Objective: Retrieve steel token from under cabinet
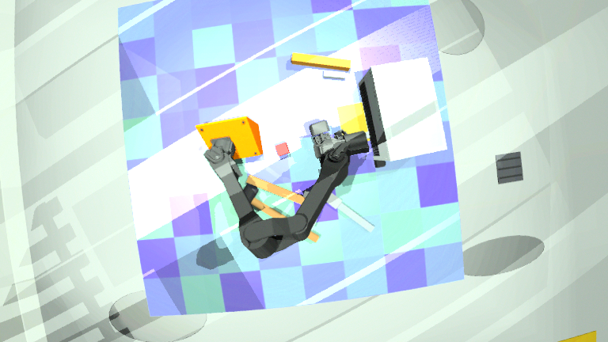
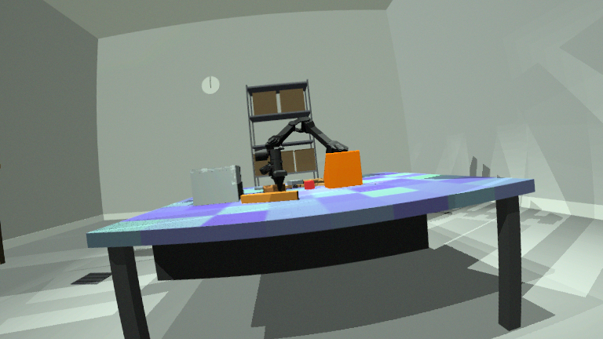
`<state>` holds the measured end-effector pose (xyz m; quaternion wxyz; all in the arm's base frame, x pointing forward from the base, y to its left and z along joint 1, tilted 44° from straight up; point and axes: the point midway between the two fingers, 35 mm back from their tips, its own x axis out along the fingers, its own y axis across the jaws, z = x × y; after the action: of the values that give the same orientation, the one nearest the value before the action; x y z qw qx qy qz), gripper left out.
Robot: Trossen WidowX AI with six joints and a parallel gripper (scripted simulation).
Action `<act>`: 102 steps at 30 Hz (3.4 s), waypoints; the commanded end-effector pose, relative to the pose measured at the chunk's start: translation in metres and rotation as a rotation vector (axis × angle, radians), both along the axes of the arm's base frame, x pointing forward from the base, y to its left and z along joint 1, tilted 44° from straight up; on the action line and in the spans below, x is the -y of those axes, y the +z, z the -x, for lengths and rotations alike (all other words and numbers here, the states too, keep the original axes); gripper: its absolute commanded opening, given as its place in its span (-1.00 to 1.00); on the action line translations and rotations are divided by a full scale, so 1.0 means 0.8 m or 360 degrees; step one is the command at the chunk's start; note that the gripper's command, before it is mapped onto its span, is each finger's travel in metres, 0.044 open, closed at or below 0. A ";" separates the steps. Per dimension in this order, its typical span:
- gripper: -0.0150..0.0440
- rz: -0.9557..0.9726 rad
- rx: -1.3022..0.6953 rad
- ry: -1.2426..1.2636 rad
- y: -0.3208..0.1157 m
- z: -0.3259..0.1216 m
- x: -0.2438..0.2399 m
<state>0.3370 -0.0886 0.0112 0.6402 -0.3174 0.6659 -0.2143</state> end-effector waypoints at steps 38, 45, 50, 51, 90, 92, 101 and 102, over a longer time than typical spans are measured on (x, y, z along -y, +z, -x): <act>-0.49 0.0001 -0.0014 0.0004 0.006 0.056 0.009; -0.49 0.0002 -0.0015 0.0004 0.007 0.066 0.011; -0.49 0.0002 -0.0016 0.0004 0.008 0.073 0.012; -0.49 0.0002 -0.0016 0.0004 0.008 0.075 0.013; -0.49 0.0002 -0.0020 0.0004 0.016 0.133 0.023; -0.49 0.0002 -0.0020 0.0004 0.017 0.135 0.023; -0.49 0.0001 -0.0013 0.0004 0.020 0.136 0.024; -0.49 0.0001 -0.0016 0.0006 0.020 0.136 0.025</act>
<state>0.2281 -0.1077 0.0263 0.6382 -0.3184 0.6677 -0.2135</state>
